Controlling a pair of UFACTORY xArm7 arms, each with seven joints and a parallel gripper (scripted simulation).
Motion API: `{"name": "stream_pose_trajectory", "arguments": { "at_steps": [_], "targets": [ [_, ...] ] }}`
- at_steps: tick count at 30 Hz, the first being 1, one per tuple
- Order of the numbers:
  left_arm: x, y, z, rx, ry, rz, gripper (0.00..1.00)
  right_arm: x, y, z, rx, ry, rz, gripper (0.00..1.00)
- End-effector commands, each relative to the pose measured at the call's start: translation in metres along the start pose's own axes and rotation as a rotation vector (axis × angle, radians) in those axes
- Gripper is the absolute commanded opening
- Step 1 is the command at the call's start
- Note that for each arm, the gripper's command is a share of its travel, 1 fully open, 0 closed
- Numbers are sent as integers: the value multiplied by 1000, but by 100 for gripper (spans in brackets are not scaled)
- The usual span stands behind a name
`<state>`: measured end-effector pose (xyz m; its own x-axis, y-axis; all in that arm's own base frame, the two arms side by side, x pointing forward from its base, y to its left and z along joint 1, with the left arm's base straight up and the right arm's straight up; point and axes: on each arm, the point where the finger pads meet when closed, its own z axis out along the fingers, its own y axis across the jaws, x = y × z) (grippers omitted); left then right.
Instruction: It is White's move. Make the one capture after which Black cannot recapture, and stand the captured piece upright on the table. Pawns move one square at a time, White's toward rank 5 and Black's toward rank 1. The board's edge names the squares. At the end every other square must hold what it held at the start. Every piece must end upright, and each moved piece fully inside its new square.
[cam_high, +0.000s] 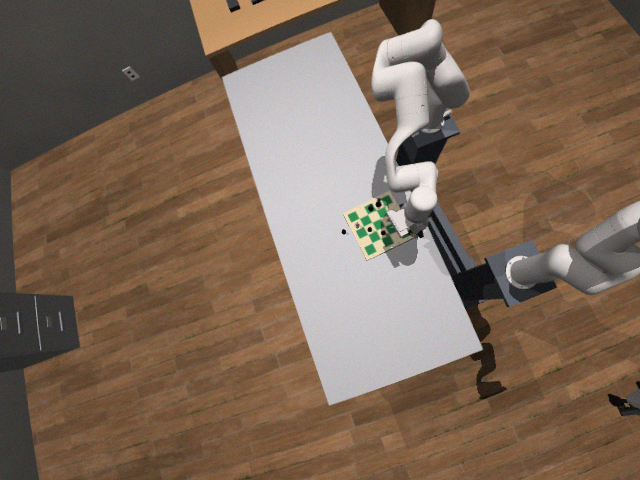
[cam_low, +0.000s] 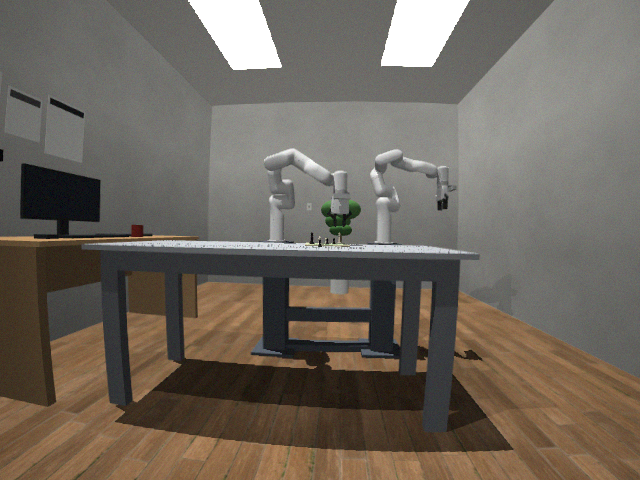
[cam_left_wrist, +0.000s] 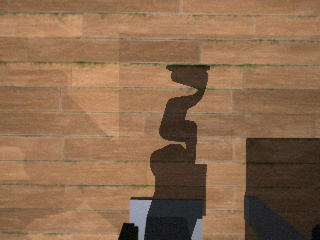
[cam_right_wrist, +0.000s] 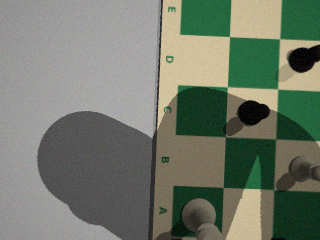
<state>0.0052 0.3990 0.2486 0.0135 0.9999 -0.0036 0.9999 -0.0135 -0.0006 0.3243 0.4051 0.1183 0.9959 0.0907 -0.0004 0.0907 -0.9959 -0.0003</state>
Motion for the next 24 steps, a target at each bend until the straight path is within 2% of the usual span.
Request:
{"name": "stream_pose_trajectory", "arguments": {
  "at_steps": [1,12,24],
  "targets": [
    [1,0,-1,-1,4,0,100,1,-1,4,3,3,0,43],
    [1,0,-1,-1,4,0,100,1,-2,17,3,3,0,43],
    [1,0,-1,-1,4,0,100,1,-2,21,3,3,0,43]
  ]
}}
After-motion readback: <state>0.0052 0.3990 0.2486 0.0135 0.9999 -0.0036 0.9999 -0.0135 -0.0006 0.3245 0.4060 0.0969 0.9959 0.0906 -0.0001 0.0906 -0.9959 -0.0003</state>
